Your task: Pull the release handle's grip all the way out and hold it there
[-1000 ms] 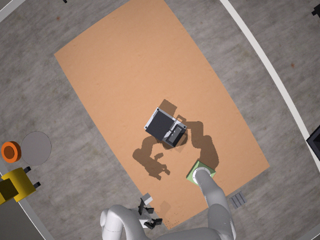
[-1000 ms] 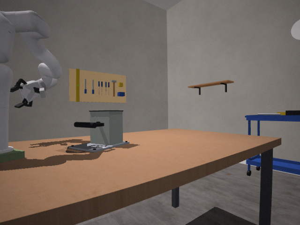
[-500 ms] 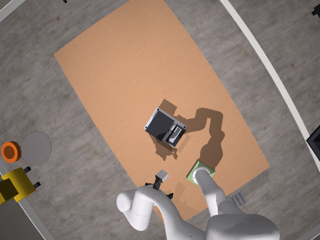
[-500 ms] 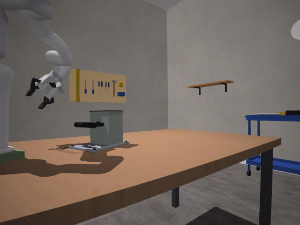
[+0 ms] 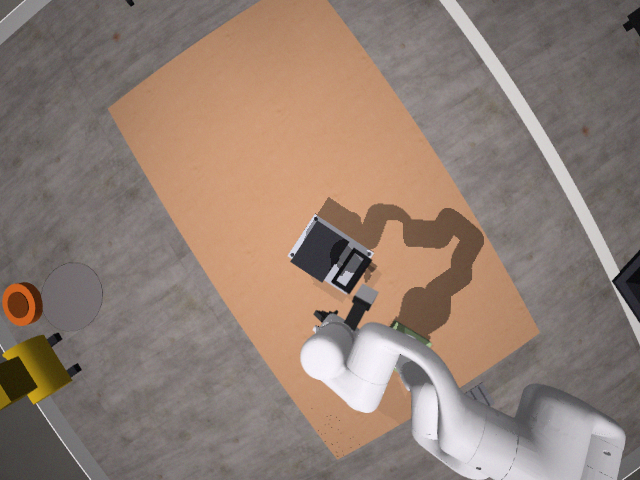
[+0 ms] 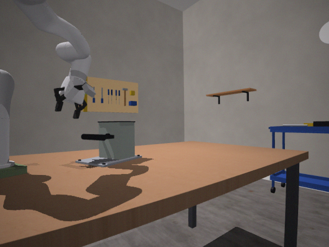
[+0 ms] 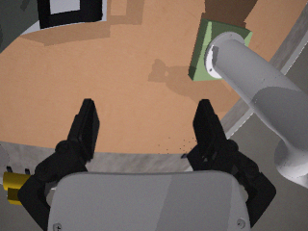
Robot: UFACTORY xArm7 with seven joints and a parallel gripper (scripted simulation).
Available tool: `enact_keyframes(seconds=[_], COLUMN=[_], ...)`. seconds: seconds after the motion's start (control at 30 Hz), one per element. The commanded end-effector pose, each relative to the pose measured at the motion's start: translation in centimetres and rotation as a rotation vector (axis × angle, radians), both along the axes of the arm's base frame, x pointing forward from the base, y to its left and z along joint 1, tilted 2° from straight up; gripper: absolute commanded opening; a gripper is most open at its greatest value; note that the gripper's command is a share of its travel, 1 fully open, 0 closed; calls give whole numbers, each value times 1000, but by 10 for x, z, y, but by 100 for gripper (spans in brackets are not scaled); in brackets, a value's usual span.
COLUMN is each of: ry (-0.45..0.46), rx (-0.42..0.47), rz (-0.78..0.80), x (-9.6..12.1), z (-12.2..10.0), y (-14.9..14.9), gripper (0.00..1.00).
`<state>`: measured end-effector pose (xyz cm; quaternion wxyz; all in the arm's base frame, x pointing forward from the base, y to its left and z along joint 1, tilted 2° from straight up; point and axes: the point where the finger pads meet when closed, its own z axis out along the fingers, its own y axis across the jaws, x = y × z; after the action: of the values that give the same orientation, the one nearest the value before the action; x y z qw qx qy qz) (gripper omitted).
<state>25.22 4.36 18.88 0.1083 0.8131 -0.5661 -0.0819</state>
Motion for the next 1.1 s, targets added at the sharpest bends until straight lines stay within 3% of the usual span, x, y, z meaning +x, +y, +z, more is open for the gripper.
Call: enact_keyframes(seconds=[0.0,0.27,0.47,0.5,1.07], ry=[-145,-279,-288,-288,-288], rx=[46,79,81,81,81], rz=[-44,-90,-92,-92,-92], x=[35,64,65,65,65], z=[-6,-11,-11,-11,-11], y=[-50,-100,-104,-104,-104], gripper=[100,100,100,0,0])
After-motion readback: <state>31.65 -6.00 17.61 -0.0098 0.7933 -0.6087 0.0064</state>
